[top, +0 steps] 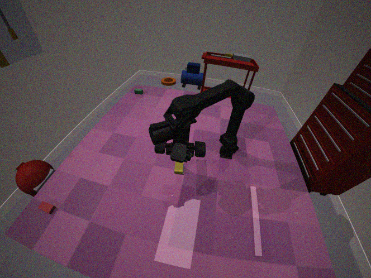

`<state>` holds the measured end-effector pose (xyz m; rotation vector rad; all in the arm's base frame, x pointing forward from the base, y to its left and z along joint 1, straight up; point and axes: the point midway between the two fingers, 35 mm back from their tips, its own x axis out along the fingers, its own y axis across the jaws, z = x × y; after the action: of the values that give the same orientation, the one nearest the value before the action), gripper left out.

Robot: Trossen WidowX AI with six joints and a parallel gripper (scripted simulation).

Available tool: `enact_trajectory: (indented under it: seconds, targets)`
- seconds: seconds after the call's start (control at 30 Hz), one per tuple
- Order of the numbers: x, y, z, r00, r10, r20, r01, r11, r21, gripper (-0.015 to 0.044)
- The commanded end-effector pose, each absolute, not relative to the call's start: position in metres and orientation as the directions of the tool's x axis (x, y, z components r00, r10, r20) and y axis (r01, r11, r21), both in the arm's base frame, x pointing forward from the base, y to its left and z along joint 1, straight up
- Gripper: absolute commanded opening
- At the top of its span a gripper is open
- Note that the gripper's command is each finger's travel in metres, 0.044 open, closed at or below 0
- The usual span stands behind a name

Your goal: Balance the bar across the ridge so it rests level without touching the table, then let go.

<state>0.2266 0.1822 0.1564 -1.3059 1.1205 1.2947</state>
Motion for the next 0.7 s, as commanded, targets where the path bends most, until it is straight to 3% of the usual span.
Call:
enact_trajectory:
  seconds: [0.0, 0.67]
  targets:
    - [0.224, 0.185, 0.152, 0.019, 0.016, -1.000, -0.992, -0.128, -0.021, 0.0000]
    - [0.225, 0.184, 0.119, 0.019, 0.016, -1.000, -0.992, -0.128, -0.021, 0.0000]
